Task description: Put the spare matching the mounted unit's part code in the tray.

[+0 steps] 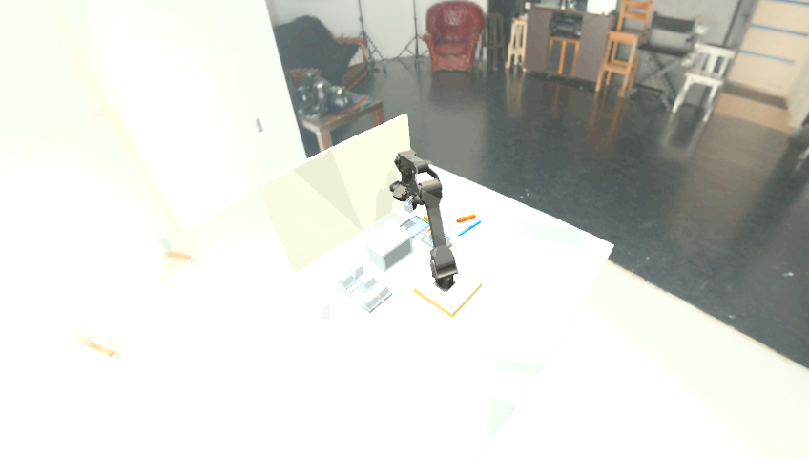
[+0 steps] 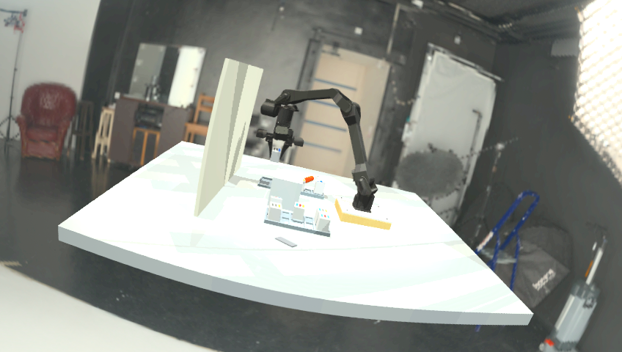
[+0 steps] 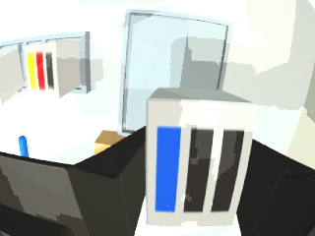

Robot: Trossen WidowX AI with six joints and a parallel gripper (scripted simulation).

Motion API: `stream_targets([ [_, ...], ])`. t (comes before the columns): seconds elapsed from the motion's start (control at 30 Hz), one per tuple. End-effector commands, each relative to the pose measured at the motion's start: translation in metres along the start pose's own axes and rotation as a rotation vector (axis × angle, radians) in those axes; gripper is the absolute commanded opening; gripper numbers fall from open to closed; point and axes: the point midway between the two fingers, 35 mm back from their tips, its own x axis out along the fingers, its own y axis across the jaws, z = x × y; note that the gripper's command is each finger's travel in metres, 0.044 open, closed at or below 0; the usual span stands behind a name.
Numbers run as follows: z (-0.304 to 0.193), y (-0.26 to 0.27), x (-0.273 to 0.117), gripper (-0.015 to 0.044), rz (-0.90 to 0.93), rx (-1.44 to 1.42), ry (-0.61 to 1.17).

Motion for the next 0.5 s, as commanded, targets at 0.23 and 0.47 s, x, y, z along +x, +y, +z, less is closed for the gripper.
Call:
stream_targets([
  [0.23, -0.001, 0.0, 0.009, 0.0, 0.003, -0.006, 0.003],
  [0.47, -0.001, 0.0, 0.014, 0.0, 0.003, -0.006, 0.003],
])
